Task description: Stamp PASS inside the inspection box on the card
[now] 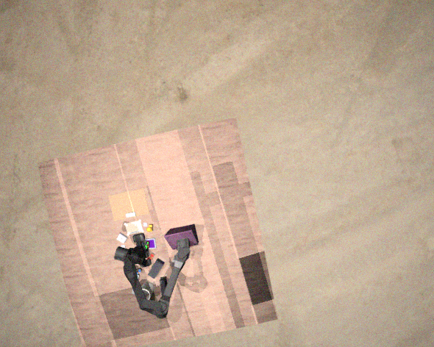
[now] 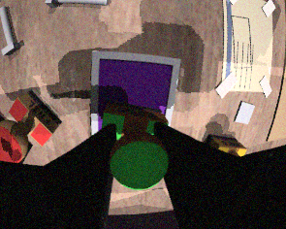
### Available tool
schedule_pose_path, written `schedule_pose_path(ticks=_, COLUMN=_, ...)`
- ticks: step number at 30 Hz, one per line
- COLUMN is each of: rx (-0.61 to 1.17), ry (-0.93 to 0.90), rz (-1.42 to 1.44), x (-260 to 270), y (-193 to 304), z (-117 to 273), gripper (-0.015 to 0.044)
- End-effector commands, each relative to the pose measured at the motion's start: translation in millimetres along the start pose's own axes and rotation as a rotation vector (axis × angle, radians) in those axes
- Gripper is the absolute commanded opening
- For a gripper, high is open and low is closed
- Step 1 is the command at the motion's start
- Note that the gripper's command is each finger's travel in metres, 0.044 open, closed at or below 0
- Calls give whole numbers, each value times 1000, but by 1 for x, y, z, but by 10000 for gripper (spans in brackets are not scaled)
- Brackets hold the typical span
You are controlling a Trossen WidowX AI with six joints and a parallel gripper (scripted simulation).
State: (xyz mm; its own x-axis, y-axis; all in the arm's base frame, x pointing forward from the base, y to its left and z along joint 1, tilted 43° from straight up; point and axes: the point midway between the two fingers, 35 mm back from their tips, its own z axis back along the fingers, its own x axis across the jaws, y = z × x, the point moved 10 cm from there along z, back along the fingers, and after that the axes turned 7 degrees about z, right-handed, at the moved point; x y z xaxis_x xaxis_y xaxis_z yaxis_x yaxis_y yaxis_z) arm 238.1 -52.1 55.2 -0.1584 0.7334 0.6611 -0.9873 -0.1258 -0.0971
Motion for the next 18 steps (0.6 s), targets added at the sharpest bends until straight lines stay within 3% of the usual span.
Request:
schedule_pose_path(ticks=1, rx=-1, ry=-2, rz=1, x=0, y=-1, z=-1, gripper=0)
schedule_pose_path(ticks=18, rx=-1, ry=-2, rz=1, x=0, y=-1, z=6, gripper=0)
